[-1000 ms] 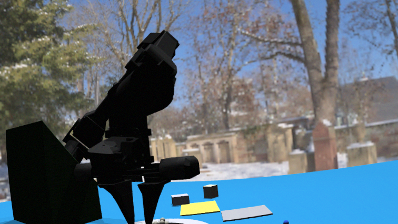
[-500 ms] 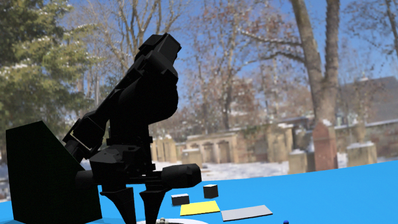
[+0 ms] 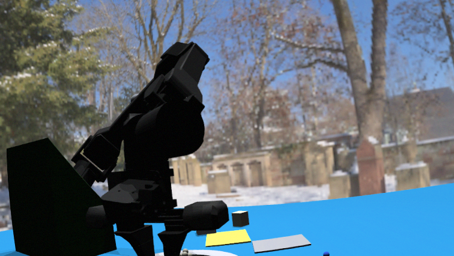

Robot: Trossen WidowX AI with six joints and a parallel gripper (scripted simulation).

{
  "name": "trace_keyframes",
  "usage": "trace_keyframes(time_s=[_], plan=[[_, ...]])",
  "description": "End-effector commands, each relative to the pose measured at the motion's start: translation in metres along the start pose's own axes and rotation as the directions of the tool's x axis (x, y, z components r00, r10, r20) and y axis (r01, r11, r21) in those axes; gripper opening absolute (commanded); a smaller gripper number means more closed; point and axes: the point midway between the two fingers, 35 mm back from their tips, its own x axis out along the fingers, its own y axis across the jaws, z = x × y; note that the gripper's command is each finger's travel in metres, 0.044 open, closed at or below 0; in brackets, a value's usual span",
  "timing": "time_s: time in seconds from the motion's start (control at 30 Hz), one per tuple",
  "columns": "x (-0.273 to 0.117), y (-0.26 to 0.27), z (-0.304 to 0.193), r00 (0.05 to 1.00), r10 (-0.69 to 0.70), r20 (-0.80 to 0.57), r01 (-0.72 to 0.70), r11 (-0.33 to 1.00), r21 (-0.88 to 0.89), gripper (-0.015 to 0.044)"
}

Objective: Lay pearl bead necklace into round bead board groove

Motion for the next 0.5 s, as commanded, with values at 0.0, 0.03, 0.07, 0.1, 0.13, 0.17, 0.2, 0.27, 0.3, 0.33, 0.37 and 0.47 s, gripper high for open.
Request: trace_keyframes(time_s=[0.0, 0.03, 0.07, 0.1, 0.13, 0.17, 0.2, 0.27, 0.3, 0.33, 0.37, 0.47], plan=[[-0.0004, 0.0005, 0.0000, 1.000, 0.001, 0.000, -0.001, 1.000, -0.001, 0.0015], [-0.0004, 0.0005, 0.0000, 1.000, 0.001, 0.000, -0.001, 1.000, -0.001, 0.0000], [-0.0004, 0.0005, 0.0000, 1.000, 0.001, 0.000, -0.001, 1.000, -0.001, 0.0000], [-0.0004, 0.0005, 0.0000, 1.000, 0.001, 0.000, -0.001, 1.000, -0.001, 0.0000], [-0.0004, 0.0005, 0.0000, 1.000, 0.001, 0.000, -0.001, 1.000, -0.001, 0.0000], [-0.0004, 0.0005, 0.0000, 1.000, 0.001, 0.000, -0.001, 1.000, -0.001, 0.0000], [-0.0004, 0.0005, 0.0000, 1.000, 0.001, 0.000, -0.001, 1.000, -0.001, 0.0000], [-0.0004, 0.0005, 0.0000, 1.000, 0.001, 0.000, -0.001, 1.000, -0.001, 0.0000], [-0.0004, 0.0005, 0.0000, 1.000, 0.001, 0.000, -0.001, 1.000, -0.001, 0.0000], [-0.0004, 0.0005, 0.0000, 1.000, 0.001, 0.000, -0.001, 1.000, -0.001, 0.0000], [-0.0004, 0.0005, 0.0000, 1.000, 0.001, 0.000, -0.001, 1.000, -0.001, 0.0000], [-0.0004, 0.0005, 0.0000, 1.000, 0.001, 0.000, -0.001, 1.000, -0.001, 0.0000]])
